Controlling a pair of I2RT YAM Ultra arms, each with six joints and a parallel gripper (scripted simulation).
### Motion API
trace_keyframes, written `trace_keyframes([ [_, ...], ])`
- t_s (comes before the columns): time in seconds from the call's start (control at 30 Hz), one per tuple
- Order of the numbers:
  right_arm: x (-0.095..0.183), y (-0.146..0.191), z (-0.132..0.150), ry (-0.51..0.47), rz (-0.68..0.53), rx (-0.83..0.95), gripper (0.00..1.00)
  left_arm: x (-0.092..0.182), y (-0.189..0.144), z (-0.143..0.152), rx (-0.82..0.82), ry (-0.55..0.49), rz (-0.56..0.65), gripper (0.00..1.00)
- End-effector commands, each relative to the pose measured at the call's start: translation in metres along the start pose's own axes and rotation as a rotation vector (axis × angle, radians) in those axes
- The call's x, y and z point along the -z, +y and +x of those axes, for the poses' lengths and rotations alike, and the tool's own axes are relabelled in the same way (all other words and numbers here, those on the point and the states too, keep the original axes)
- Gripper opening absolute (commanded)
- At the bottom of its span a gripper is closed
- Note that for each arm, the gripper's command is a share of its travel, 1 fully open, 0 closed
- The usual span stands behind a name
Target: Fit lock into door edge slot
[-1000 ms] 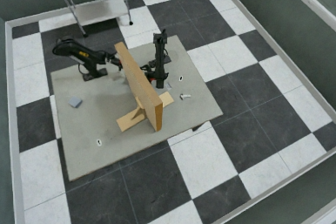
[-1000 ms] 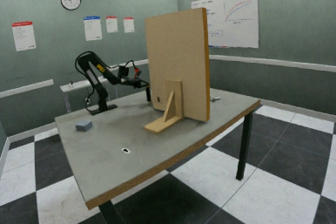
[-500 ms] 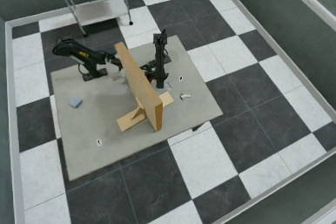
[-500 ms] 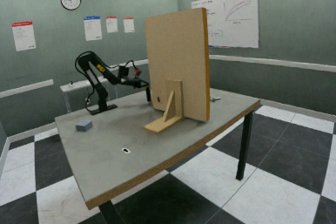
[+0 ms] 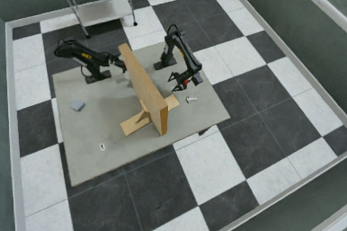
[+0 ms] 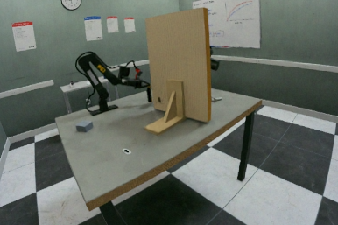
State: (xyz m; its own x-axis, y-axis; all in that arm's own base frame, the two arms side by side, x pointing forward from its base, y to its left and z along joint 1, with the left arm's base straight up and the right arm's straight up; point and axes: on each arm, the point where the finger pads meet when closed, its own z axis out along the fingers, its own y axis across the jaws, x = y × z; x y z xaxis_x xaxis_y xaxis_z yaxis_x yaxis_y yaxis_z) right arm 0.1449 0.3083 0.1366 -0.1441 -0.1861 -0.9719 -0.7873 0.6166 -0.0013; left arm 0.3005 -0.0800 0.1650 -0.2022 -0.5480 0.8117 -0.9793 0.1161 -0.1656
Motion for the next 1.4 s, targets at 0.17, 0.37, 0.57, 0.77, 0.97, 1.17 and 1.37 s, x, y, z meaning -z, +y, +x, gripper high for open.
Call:
trace_keyframes([
  [0.17,0.001,0.0,-0.026,-0.094,0.0,-0.041,0.0,0.023,-0.002,-0.01,0.044,-0.067,-0.025,1.0],
  [0.37,0.001,0.0,-0.026,-0.094,0.0,-0.041,0.0,0.024,-0.002,-0.006,0.037,-0.063,-0.016,1.0],
  [0.57,0.0,-0.001,-0.043,-0.129,-0.01,-0.038,0.0,0.022,0.001,-0.007,0.044,-0.06,-0.02,1.0],
  [0.77,-0.021,-0.005,-0.01,0.039,-0.083,0.132,0.0,0.022,0.001,-0.007,0.044,-0.06,-0.02,1.0],
  [0.97,-0.031,-0.014,0.009,0.155,-0.197,0.256,0.0,0.022,0.001,-0.007,0.044,-0.06,-0.02,1.0],
  [1.17,-0.033,-0.022,0.021,0.224,-0.298,0.317,0.0,0.022,0.001,-0.007,0.044,-0.06,-0.02,1.0],
  [1.37,-0.024,-0.036,0.032,0.283,-0.488,0.355,0.0,0.022,0.001,-0.007,0.044,-0.06,-0.02,1.0],
])
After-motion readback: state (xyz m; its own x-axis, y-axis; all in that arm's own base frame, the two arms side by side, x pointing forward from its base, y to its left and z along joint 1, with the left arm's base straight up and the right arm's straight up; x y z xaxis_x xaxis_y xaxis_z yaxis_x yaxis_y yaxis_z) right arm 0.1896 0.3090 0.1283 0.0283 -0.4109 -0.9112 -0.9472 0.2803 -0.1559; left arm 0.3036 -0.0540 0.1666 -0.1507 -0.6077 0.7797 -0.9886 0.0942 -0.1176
